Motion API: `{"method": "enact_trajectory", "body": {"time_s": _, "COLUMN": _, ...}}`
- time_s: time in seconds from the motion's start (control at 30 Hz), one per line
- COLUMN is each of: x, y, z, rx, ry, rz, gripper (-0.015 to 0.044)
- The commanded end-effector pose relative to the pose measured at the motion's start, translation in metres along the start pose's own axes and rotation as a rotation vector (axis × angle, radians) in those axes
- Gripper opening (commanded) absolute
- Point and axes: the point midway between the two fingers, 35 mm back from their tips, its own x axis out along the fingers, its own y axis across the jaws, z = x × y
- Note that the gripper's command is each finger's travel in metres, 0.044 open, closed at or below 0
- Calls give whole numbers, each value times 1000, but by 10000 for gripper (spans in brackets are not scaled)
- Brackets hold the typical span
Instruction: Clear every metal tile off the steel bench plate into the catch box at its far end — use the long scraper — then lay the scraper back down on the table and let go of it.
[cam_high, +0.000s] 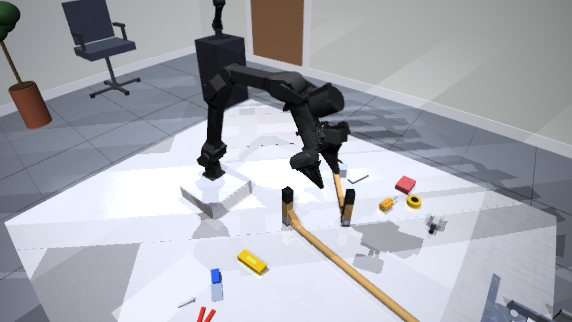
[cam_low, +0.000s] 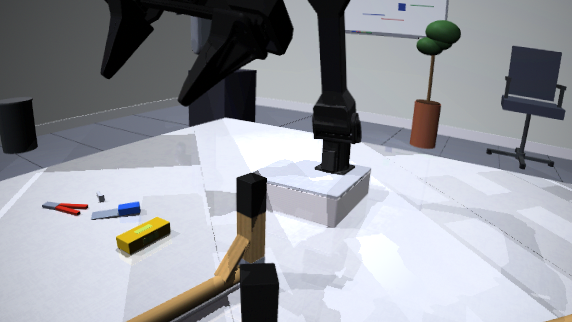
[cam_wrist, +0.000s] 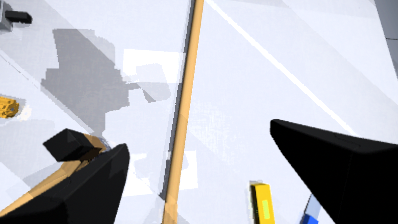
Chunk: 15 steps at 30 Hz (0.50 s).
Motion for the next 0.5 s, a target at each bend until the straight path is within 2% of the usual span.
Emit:
{"method": "enact_trajectory", "body": {"time_s": 0.0, "x": -14, "y": 2, "z": -2, "rx": 11, "ry": -32, "rz": -10, "gripper": 440}}
{"method": "enact_trajectory", "body": {"time_s": 0.47, "x": -59, "y": 5, "z": -6, "rx": 34, "ry": -148, "rz": -27, "gripper": 440}}
